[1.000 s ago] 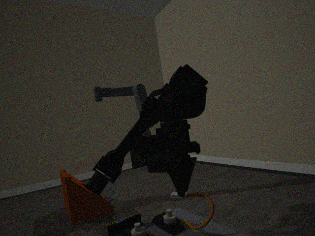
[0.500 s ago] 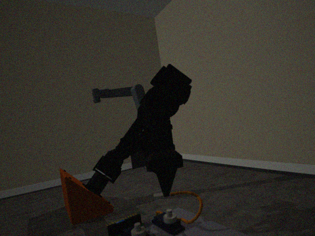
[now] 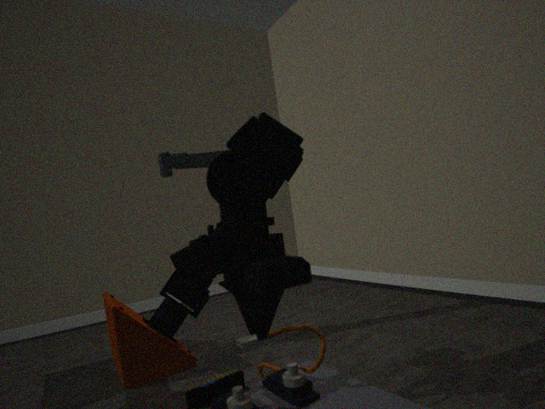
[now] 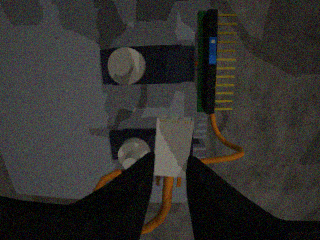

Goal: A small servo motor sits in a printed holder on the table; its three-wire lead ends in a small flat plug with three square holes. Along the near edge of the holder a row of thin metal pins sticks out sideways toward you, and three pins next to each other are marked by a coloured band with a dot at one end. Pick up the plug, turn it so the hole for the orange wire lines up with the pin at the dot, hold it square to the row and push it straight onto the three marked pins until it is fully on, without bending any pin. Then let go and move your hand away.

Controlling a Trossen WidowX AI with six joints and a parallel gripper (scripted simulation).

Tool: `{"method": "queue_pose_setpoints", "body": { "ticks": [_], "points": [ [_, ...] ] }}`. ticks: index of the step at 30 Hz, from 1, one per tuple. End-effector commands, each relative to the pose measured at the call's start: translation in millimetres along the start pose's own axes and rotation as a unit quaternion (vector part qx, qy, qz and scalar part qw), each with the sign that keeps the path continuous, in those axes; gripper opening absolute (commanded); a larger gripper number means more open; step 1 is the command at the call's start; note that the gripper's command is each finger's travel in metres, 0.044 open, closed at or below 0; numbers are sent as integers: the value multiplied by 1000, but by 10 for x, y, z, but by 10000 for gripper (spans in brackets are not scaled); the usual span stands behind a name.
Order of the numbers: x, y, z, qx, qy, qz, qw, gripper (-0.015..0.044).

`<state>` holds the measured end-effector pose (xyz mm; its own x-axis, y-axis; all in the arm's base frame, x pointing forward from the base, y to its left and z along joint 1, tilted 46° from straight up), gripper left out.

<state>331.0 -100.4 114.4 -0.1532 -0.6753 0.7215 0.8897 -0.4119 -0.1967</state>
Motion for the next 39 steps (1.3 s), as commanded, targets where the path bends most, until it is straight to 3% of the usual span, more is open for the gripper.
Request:
{"method": "queue_pose_setpoints", "body": {
  "ticks": [1,20,39],
  "points": [
    [-3,-54,-101,57,-2,1,998,0],
    [-15,-290,-473,327,-1,3,945,0],
    [-63,-576,-793,573,5,4,820,0]
  ]
}}
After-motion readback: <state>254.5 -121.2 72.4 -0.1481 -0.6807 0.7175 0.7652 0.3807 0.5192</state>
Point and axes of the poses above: the point midway between the two fingers, 35 mm back from their tips, its own x axis back along the fingers, its own y axis across the jaws, z = x × y, the point moved 1 cm from there along x, back along the fingers, and after that the axes turned 15 degrees about -x, right-handed, at the moved point
